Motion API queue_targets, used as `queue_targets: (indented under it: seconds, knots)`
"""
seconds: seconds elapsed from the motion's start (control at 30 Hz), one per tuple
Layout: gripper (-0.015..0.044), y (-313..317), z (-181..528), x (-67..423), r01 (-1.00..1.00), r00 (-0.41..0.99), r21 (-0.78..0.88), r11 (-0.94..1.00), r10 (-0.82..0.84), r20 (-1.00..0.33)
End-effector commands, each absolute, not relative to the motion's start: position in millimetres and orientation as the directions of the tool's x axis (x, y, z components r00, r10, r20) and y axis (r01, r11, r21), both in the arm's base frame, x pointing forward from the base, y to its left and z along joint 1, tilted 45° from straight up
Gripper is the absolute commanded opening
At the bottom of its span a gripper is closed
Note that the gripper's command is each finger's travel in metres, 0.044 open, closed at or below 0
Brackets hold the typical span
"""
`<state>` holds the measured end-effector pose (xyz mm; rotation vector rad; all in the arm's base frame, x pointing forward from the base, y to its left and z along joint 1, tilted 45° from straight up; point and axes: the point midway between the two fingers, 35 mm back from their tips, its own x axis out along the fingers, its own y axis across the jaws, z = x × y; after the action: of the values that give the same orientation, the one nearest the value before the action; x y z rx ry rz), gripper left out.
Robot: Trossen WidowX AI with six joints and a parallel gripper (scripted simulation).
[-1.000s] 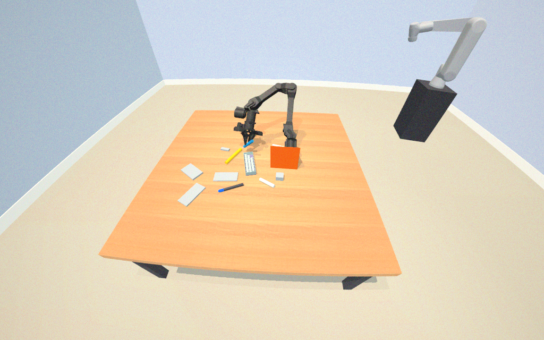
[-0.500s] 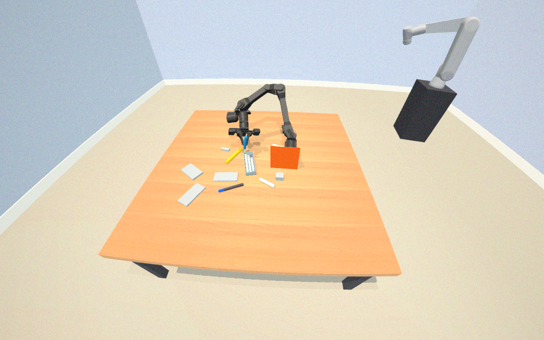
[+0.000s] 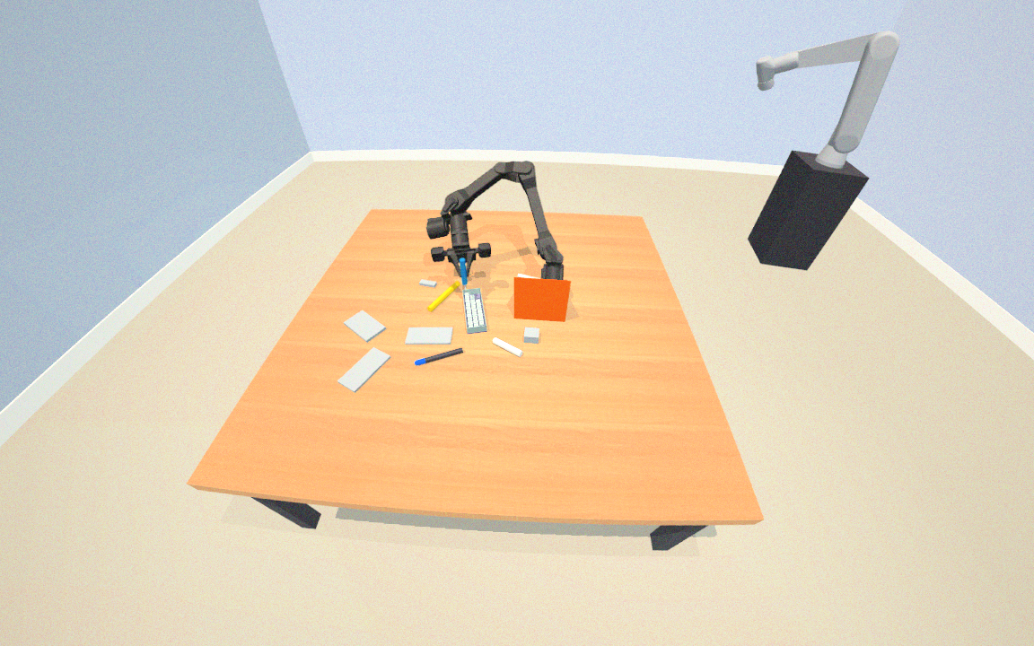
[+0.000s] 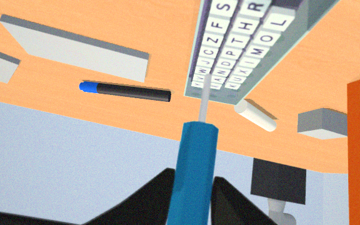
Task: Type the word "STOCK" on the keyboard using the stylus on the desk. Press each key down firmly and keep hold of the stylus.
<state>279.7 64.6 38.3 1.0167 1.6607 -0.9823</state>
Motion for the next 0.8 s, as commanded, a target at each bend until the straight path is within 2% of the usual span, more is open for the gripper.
queue_targets:
  seconds: [0.0, 0.37, 0.47, 0.77]
  knots:
    - [0.0, 51.4, 23.3, 280.6, 0.927, -0.243, -0.171, 0.333, 0.19, -0.951]
    - [0.0, 45.4, 17.4, 281.3, 0.927, -0.244, -0.171, 0.333, 0.19, -0.951]
    - [0.0079, 43.6, 14.9, 280.3, 0.927, -0.244, -0.171, 0.333, 0.19, -0.951]
    - [0.0081, 43.3, 14.6, 280.4, 0.927, -0.244, -0.171, 0.333, 0.19, -0.951]
